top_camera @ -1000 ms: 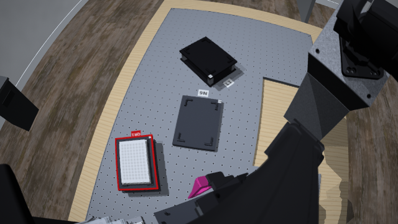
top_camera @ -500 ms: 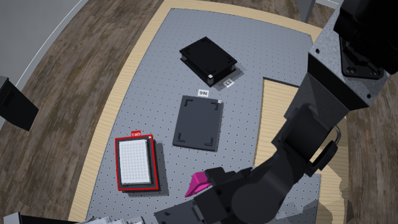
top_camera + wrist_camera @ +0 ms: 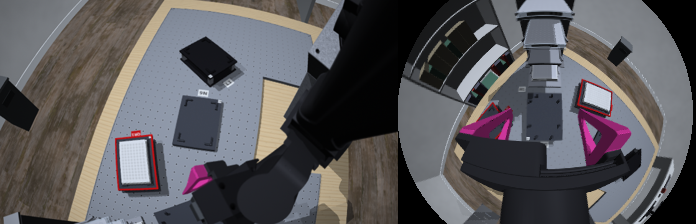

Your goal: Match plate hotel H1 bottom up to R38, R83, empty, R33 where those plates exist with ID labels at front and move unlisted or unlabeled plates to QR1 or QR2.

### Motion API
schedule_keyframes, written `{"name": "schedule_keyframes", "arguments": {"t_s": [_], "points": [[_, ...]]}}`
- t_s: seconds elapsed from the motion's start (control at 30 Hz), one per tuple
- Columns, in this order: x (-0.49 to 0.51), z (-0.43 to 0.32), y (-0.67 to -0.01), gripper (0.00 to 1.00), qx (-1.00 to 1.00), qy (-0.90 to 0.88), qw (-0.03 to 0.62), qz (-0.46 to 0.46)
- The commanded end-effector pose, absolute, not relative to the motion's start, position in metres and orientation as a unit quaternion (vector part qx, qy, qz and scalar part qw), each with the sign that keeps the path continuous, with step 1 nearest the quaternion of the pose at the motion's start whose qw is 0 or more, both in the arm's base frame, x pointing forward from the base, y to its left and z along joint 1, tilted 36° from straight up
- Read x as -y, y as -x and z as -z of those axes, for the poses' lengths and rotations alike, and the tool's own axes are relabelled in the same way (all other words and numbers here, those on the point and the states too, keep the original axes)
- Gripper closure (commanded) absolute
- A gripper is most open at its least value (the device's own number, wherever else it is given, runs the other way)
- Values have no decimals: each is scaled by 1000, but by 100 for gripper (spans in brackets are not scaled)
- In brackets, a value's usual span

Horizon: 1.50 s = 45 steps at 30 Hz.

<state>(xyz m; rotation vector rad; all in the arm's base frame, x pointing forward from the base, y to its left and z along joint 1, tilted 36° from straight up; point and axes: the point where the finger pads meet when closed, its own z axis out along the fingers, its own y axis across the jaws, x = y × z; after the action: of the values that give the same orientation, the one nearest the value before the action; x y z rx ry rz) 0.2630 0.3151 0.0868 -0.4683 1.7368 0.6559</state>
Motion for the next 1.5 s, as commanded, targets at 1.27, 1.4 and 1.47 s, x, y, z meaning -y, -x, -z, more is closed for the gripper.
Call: {"name": "schedule_keyframes", "arguments": {"t_s": [1.27,1.4,1.47], "points": [[-323,-93,-275,0,-738,192,581,-286],[-326,-97,-279,0,-737,193,582,-285],[-327,-98,-281,0,-737,194,582,-284]]}}
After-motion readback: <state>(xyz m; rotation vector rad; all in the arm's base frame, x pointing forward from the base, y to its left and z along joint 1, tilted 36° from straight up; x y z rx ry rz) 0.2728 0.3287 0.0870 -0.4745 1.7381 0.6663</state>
